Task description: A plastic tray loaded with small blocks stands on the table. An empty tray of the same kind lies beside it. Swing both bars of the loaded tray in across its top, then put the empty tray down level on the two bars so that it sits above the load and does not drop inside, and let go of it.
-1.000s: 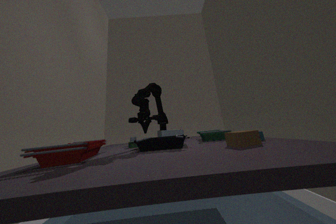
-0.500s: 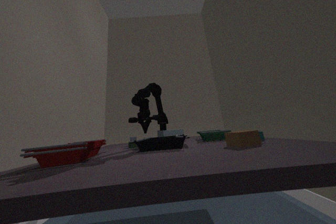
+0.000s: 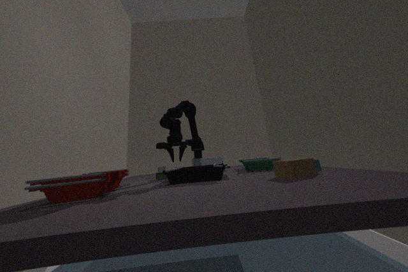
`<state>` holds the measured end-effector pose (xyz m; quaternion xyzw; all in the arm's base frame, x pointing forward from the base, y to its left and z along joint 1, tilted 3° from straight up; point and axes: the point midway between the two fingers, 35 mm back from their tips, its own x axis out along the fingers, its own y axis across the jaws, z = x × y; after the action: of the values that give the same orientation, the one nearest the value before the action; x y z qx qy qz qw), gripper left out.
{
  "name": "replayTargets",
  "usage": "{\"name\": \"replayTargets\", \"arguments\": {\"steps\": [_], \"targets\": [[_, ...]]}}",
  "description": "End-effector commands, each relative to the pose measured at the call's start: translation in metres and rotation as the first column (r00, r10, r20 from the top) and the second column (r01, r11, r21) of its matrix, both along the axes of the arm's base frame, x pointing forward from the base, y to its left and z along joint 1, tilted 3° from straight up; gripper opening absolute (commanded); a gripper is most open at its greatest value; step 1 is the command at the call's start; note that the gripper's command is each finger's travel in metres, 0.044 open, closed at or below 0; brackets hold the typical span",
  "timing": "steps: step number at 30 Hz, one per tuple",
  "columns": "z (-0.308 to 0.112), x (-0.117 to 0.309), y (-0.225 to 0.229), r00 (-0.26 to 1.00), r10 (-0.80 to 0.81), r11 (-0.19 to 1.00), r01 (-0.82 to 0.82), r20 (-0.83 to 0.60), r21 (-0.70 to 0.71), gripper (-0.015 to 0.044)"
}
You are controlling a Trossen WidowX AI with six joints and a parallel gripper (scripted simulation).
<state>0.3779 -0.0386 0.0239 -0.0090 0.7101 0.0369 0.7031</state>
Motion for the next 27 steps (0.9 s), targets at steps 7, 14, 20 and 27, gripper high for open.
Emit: {"name": "replayTargets", "arguments": {"steps": [7,14,20,27], "targets": [[0.098,0.008,-0.004,1.000,0.000,1.000,0.000,0.008,-0.001,0.0420],[0.111,0.006,0.002,1.000,0.028,1.000,-0.028,0.007,-0.002,0.0440],[0.098,-0.005,0.086,0.886,0.464,0.886,-0.464,0.018,-0.018,0.0440],[0.081,-0.047,0.191,0.444,0.895,0.445,-0.895,0.036,-0.031,0.0440]]}}
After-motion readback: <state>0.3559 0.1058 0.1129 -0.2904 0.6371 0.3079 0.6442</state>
